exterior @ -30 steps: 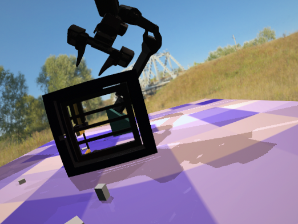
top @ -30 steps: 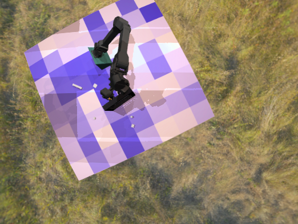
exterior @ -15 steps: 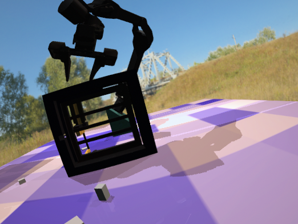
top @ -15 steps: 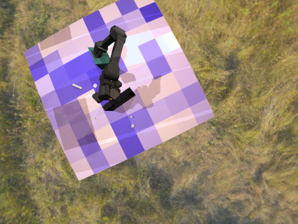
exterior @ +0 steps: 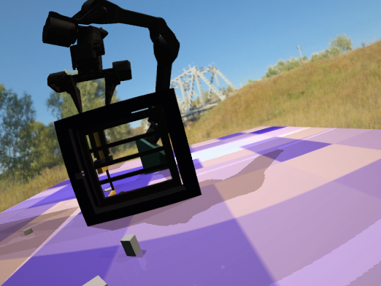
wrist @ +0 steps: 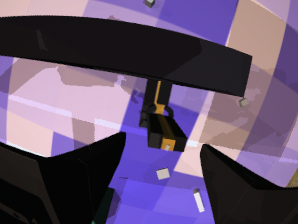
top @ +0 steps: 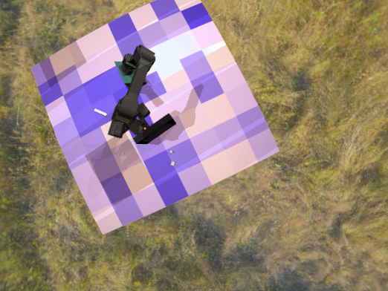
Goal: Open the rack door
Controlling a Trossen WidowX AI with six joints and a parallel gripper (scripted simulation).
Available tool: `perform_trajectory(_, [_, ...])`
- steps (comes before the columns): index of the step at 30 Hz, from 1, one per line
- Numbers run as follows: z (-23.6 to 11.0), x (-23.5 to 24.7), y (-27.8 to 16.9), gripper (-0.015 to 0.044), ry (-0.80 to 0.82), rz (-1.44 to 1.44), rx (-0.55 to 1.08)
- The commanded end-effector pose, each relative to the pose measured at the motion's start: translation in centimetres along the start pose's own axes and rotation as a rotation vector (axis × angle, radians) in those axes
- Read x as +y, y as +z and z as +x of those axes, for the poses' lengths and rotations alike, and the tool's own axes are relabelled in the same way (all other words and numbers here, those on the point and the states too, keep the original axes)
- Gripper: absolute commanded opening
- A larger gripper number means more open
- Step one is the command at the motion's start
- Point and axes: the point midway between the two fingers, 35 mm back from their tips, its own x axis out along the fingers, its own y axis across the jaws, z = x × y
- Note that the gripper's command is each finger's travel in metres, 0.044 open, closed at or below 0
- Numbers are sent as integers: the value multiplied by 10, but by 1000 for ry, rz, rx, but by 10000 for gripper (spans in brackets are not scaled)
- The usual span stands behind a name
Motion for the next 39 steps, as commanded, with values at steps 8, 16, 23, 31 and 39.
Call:
perform_trajectory(8, [-3, -13, -9, 282, 137, 59, -13])
perform_trajectory(16, [7, -12, -9, 282, 131, 58, 6])
perform_trajectory(23, [19, -11, -9, 282, 124, 58, 26])
perform_trajectory(31, [32, -9, -9, 282, 116, 57, 48])
perform_trajectory(39, [45, -8, -10, 282, 107, 55, 70])
